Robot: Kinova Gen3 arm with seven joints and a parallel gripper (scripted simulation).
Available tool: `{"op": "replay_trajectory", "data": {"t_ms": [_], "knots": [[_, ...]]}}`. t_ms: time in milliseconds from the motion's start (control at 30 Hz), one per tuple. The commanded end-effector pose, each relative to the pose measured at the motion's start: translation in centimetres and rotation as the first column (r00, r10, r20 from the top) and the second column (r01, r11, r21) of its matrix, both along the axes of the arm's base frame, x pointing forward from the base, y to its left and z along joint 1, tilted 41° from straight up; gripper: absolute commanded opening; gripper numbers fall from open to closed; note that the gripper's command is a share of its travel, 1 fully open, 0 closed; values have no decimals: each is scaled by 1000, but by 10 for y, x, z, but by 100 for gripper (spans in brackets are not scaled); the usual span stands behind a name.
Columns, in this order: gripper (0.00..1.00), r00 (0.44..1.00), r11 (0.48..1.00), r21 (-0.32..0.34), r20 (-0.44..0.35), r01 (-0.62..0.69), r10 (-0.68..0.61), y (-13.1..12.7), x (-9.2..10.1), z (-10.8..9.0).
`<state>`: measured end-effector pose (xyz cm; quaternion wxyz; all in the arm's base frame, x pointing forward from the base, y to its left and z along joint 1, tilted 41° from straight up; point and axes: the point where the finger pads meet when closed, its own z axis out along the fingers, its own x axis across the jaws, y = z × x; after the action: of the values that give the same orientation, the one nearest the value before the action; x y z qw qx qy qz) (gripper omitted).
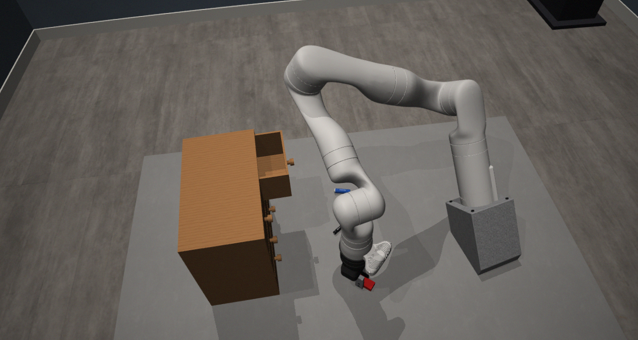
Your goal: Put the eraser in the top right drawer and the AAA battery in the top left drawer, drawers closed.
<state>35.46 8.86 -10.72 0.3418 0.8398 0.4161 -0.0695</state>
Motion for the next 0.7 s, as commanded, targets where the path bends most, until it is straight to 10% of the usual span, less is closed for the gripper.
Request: {"op": "replay_trajectory", "data": {"t_ms": [0,367,667], "knots": [[45,1000,1000,7,8,-6,6,13,0,12],[45,1000,1000,7,8,-6,6,58,-12,67],[45,1000,1000,7,8,-6,6,61,-13,71]]}}
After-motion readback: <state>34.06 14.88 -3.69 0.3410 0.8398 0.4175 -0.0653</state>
